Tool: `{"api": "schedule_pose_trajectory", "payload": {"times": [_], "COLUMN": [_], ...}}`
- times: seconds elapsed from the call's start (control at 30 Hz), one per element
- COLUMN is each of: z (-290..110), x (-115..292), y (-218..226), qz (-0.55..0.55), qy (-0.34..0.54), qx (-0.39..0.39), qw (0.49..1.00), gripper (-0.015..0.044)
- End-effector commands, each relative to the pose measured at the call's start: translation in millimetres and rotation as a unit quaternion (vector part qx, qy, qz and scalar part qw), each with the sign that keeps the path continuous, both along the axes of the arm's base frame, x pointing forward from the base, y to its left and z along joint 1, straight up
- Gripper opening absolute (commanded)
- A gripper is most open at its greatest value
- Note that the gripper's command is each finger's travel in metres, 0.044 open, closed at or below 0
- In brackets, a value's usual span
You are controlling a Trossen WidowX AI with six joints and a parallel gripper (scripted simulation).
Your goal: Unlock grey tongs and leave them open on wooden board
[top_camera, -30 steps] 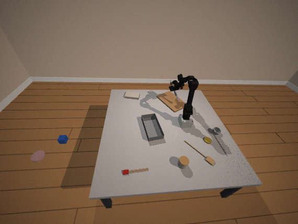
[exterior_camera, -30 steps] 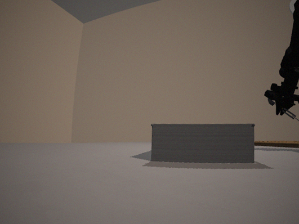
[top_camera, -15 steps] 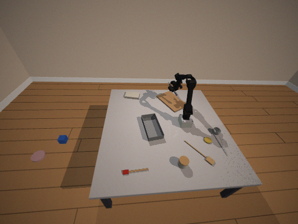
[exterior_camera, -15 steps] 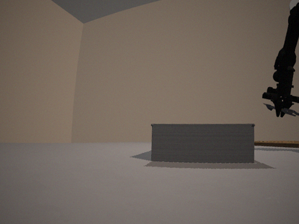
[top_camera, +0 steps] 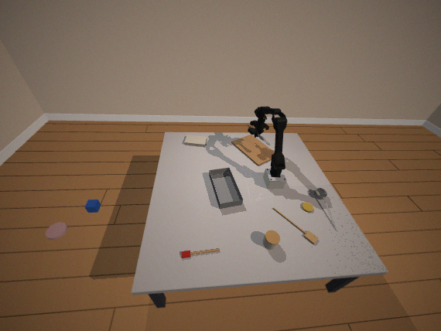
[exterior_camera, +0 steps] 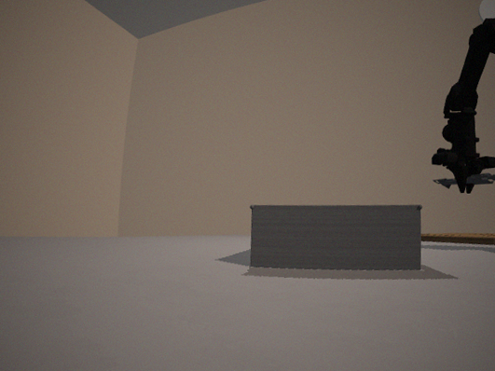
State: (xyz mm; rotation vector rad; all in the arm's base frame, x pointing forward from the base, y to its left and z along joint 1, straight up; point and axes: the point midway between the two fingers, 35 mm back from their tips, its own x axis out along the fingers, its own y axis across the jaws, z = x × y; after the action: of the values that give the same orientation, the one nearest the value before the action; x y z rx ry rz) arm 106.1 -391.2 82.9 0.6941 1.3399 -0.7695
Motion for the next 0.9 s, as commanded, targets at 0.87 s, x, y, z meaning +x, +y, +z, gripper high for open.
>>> {"api": "schedule_pose_trajectory", "payload": {"times": [0.87], "z": [-19.8], "x": [0.3], "y": [1.3], "qz": [0.014], "qy": [0.03], "qx": [0.028], "qw": [0.999], "gripper": [-0.015]}}
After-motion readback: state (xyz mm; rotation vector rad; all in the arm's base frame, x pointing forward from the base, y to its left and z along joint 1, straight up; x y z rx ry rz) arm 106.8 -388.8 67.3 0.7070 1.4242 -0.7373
